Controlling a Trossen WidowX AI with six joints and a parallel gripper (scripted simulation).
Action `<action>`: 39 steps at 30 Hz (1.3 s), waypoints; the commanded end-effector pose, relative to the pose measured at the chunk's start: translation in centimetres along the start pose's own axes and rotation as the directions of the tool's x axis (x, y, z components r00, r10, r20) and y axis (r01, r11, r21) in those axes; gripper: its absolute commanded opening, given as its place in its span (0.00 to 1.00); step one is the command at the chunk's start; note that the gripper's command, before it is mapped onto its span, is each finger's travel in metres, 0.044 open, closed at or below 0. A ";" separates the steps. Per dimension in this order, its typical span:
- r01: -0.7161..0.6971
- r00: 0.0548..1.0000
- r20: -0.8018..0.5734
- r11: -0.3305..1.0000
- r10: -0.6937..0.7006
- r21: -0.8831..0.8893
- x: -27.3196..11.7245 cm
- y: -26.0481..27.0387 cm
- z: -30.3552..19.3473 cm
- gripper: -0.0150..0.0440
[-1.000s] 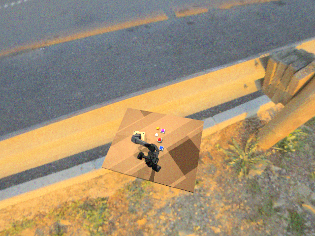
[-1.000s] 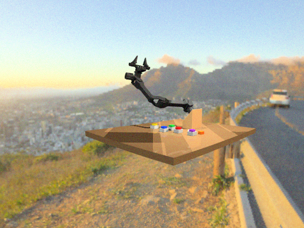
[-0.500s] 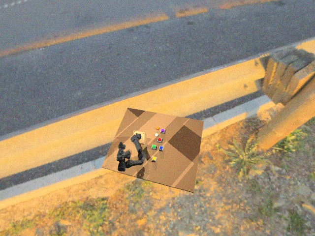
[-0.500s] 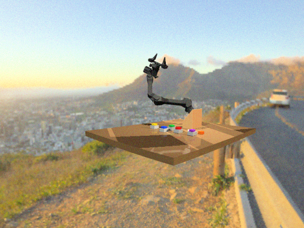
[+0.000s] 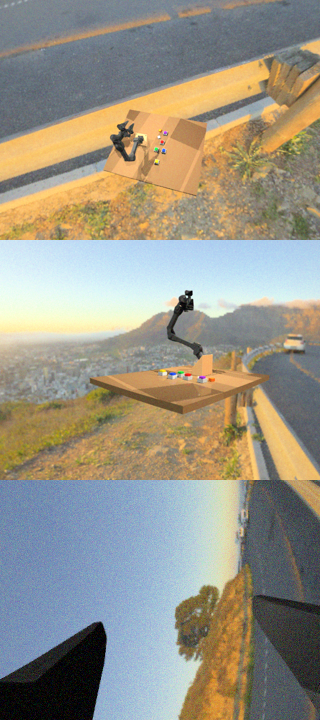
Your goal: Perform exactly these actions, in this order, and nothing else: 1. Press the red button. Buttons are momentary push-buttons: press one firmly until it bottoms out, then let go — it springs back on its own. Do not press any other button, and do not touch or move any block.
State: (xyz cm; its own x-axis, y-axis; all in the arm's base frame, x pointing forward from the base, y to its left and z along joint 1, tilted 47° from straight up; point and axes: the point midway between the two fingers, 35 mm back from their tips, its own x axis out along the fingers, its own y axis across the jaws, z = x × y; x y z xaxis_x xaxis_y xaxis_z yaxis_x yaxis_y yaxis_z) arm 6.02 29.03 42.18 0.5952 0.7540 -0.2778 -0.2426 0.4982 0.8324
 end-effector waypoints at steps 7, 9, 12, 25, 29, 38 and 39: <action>0.532 0.847 0.174 0.801 -0.502 -0.275 11.5 -13.2 1.0 0.93; 0.619 0.784 0.197 0.725 -0.588 -0.301 12.9 -16.3 1.7 0.93; 0.733 0.673 0.219 0.596 -0.706 -0.329 14.3 -21.1 2.9 0.93; 0.909 0.018 0.124 -0.036 -0.992 -0.416 11.3 -42.3 7.1 0.93; 0.863 -0.206 0.024 -0.194 -0.978 -0.467 7.6 -48.1 7.2 0.93; 0.796 -0.394 -0.090 -0.291 -0.915 -0.530 3.5 -52.4 6.5 0.93; 0.796 -0.394 -0.090 -0.291 -0.915 -0.530 3.5 -52.4 6.5 0.93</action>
State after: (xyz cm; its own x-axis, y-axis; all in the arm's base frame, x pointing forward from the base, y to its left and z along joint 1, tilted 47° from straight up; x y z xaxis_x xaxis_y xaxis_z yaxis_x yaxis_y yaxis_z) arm 26.12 3.09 1.00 -0.0589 -0.7115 -0.7002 0.1568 0.6861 -0.7104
